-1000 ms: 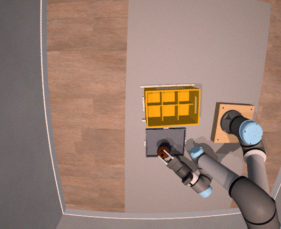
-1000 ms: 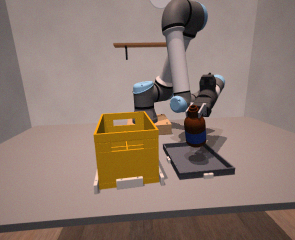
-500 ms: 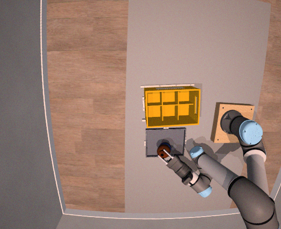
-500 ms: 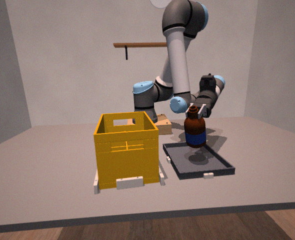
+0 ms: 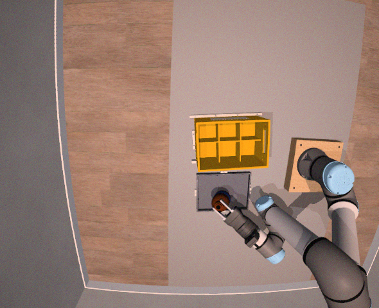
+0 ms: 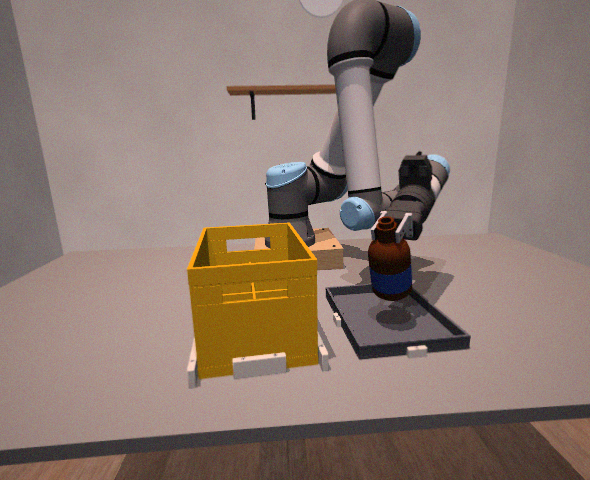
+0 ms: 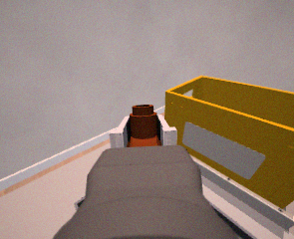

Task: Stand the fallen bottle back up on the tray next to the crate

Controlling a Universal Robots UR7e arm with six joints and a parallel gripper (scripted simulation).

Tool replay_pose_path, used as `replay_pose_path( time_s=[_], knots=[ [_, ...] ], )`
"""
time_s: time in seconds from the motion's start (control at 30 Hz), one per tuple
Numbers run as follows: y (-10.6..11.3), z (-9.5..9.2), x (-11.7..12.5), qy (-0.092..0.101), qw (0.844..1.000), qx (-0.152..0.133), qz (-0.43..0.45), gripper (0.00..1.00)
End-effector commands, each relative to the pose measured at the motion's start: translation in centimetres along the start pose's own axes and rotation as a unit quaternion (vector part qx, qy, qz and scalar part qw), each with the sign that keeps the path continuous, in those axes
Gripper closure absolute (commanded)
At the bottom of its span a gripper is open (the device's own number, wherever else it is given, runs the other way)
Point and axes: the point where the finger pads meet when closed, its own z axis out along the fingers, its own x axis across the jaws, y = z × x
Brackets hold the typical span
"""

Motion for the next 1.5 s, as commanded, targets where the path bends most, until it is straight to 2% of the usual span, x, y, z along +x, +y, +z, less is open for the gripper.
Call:
replay_pose_path(
  time_s=[0.0, 1.47],
  knots=[
    [0.4, 0.2, -0.1, -0.001, 1.000, 0.001, 0.002, 1.00],
    [4.2, 1.7, -0.1, -0.001, 1.000, 0.001, 0.003, 1.00]
  ],
)
